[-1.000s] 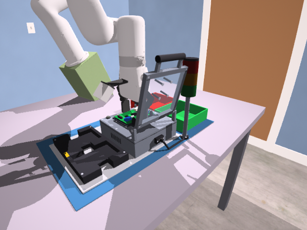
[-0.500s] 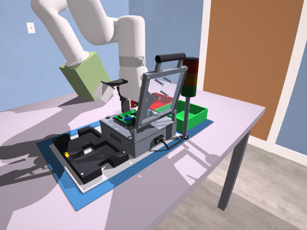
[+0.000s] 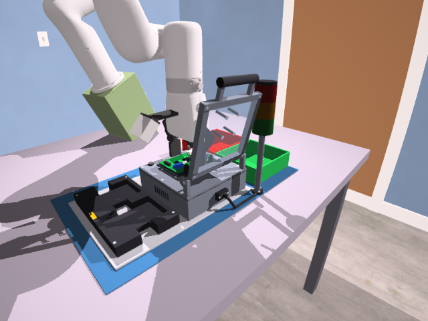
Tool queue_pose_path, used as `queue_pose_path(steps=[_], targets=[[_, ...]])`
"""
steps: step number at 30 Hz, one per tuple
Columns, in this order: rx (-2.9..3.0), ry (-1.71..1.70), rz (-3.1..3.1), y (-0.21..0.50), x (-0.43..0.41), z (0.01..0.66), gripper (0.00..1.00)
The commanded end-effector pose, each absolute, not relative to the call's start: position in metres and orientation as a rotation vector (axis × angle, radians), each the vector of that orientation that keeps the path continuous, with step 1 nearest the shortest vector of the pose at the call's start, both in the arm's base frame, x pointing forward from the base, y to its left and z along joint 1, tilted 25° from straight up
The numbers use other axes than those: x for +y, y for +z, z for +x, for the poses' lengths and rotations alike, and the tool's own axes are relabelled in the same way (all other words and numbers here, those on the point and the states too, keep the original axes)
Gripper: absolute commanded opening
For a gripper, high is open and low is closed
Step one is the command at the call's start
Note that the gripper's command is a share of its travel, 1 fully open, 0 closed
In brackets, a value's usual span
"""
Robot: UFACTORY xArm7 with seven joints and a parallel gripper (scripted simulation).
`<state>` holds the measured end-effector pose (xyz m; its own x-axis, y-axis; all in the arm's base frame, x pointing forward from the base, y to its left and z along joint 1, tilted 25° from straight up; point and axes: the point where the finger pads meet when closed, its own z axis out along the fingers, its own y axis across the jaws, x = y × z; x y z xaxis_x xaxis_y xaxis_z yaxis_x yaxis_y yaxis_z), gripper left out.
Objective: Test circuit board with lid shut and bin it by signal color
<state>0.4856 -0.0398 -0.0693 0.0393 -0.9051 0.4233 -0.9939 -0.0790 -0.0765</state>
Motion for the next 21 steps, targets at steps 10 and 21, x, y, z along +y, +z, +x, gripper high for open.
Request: queue_pose_path(steps=[10, 21], targets=[[-1.953, 0.544, 2.081, -0.024, -0.018, 0.482, 1.00], [-1.953, 0.544, 2.081, 0.047, 0.015, 0.474, 1.00]])
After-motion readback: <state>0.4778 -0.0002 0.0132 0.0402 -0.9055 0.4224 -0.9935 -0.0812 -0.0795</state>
